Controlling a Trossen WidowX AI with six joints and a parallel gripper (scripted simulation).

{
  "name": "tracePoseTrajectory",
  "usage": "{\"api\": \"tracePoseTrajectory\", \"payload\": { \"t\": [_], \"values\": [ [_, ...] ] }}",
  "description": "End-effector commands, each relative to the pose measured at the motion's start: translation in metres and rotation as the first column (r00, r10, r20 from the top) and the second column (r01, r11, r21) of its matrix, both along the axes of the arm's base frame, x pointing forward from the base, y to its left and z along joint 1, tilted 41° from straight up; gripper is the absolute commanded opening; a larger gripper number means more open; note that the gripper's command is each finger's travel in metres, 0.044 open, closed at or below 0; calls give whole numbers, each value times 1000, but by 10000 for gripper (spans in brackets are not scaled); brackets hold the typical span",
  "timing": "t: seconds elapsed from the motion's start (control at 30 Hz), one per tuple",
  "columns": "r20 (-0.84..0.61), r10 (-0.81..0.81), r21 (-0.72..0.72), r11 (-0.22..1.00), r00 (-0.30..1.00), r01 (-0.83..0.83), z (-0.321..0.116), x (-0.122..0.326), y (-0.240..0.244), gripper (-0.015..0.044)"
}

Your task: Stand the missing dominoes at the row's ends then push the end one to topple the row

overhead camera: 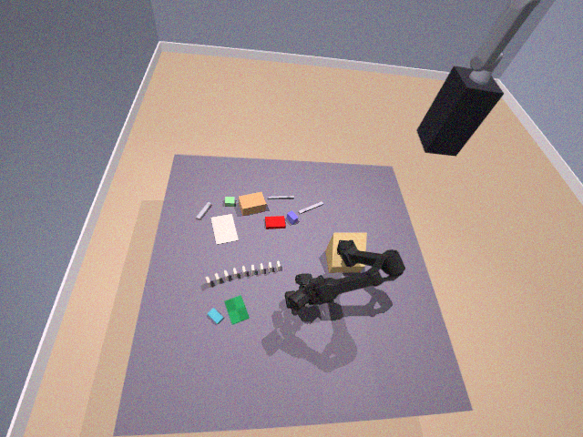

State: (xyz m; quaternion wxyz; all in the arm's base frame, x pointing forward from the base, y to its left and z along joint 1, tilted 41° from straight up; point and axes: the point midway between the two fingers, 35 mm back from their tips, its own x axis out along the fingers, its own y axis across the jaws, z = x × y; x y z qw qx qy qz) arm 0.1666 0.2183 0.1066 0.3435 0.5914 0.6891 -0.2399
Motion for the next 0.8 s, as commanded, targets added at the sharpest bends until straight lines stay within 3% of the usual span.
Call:
{"api": "tracePoseTrajectory", "payload": {
  "t": [0.0,0.27,0.5,0.77],
  "values": [
    [9,-2,-5,1000,1000,2,17,9,-14,107],
    [9,-3,8,1000,1000,3,95,8,-81,107],
    [39,27,9,1000,999,-28,94,12,-85,107],
    [369,386,-64,918,846,-391,56,56,-124,107]
  ]
}}
